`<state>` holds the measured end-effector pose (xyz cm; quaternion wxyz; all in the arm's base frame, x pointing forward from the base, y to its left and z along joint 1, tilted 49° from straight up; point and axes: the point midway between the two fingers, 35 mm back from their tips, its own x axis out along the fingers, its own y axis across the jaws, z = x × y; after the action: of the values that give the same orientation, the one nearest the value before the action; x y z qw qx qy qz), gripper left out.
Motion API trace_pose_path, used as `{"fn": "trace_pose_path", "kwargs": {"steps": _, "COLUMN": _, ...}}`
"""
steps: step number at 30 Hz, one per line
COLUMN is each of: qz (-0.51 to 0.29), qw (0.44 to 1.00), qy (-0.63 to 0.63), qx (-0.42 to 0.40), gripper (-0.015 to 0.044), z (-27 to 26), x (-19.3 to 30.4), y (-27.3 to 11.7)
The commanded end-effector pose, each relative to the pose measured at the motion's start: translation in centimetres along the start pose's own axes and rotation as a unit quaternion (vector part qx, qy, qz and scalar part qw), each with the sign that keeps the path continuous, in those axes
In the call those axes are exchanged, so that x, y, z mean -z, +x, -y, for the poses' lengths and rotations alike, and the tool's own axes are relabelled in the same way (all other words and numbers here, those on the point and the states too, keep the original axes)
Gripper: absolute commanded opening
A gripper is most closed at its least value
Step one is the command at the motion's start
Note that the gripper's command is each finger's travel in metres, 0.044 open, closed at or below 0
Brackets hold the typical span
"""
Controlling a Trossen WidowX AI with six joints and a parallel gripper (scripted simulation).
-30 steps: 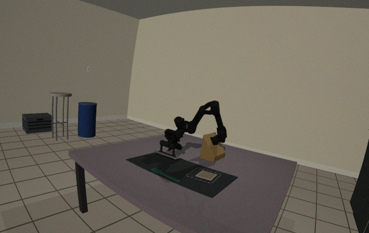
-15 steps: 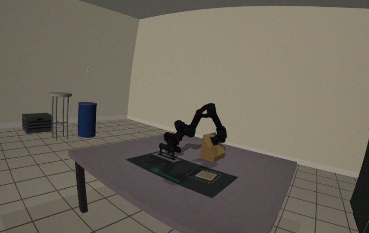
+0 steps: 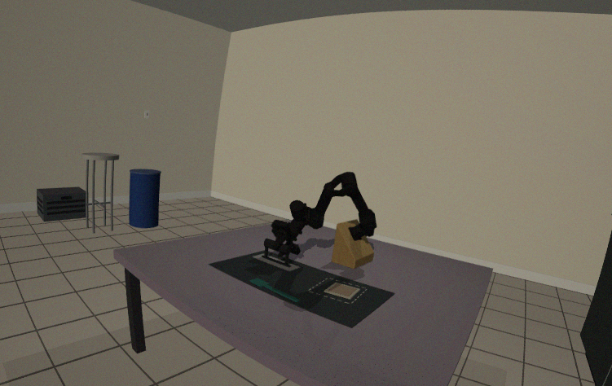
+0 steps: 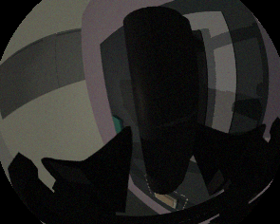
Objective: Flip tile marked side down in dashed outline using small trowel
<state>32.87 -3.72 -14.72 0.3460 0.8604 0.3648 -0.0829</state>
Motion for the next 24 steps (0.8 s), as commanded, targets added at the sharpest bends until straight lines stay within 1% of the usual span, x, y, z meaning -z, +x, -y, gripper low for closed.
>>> {"fn": "trace_pose_path", "kwargs": {"steps": 1, "qz": 0.001, "qw": 1.0, "qy": 0.002, "qx": 0.0, "gripper": 0.03, "z": 0.0, "x": 0.0, "y": 0.0}}
{"fn": "trace_pose_path", "kwargs": {"steps": 10, "qz": 0.002, "qw": 1.0, "qy": 0.001, "qx": 0.001, "gripper": 0.03, "z": 0.0, "x": -0.1, "y": -0.2}}
{"fn": "trace_pose_path", "kwargs": {"steps": 24, "qz": 0.005, "qw": 1.0, "qy": -0.001, "qx": 0.005, "gripper": 0.03, "z": 0.0, "x": -0.4, "y": -4.6}}
